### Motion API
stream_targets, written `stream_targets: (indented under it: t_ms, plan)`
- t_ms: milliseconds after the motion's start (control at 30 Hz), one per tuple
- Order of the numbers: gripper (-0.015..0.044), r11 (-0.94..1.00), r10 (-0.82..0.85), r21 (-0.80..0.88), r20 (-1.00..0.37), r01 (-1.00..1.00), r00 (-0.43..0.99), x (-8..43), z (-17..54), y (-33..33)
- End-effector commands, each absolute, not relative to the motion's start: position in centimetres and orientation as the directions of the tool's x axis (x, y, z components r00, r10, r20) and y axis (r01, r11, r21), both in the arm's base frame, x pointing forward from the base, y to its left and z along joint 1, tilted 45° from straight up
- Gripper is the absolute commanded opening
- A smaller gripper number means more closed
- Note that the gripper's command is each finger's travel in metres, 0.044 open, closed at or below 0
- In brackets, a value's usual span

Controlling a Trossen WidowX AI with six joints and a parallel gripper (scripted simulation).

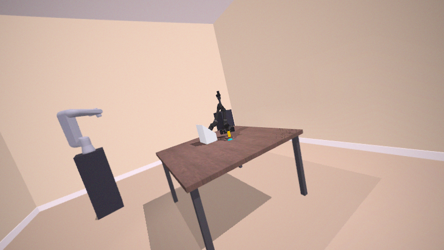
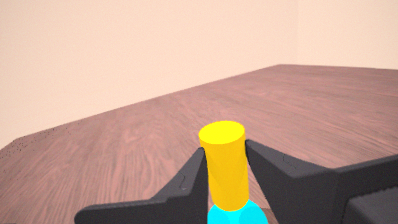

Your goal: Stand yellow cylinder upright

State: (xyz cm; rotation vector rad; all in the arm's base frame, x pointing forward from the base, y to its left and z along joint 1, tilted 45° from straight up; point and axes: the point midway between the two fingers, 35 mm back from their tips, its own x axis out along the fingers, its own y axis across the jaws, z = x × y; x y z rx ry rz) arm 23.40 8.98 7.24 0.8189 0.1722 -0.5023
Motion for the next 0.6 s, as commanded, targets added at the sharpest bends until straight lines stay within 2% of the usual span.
stream_targets:
  t_ms: [0, 567]
  plan:
    - [0.0105, 0.571, -0.365, 0.661, -0.327, 0.486, 0.872, 23.4, 6.6, 9.6]
    - [0.0105, 0.577, -0.36, 0.654, -0.334, 0.489, 0.871, 23.3, 4.7, 11.5]
